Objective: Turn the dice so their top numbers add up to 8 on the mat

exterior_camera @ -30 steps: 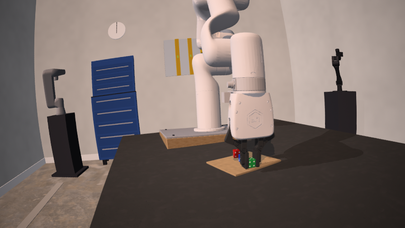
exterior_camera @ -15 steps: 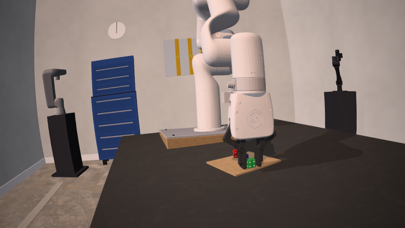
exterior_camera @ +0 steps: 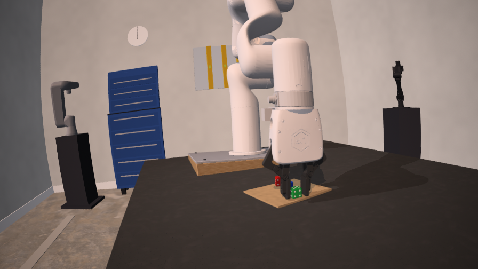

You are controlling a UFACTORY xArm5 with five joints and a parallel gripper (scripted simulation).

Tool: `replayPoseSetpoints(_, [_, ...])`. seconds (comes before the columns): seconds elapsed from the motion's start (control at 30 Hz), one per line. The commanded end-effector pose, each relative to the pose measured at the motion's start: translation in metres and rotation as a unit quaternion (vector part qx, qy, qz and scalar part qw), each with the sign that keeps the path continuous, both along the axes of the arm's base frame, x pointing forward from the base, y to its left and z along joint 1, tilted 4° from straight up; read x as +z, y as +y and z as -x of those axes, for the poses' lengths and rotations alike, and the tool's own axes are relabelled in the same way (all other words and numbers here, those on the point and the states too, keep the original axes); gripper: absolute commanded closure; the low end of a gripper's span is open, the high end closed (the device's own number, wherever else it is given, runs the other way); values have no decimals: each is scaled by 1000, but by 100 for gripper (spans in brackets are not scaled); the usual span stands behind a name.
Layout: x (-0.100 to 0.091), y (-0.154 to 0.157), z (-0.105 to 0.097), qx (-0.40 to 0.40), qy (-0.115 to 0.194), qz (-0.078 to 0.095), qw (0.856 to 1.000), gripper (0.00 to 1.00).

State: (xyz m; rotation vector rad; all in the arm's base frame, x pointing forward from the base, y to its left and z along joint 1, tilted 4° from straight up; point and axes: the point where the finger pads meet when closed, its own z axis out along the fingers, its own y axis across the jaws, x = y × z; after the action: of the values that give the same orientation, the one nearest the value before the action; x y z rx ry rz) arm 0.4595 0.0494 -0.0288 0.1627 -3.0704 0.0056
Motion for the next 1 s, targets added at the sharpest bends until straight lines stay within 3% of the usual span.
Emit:
replayPoseSetpoints(0.0, [6, 0, -2, 0, -2, 0, 1000, 64])
replayPoseSetpoints(0.4, [63, -2, -6, 0, -2, 0, 1000, 64])
replayPoseSetpoints(0.67, [85, -3, -7, 0, -2, 0, 1000, 64])
replayPoseSetpoints(0.87, [90, -3, -8, 0, -2, 0, 1000, 64])
replayPoseSetpoints(0.9, [90, -3, -8, 0, -2, 0, 1000, 0])
replayPoseSetpoints(0.97, [90, -3, -8, 0, -2, 0, 1000, 0])
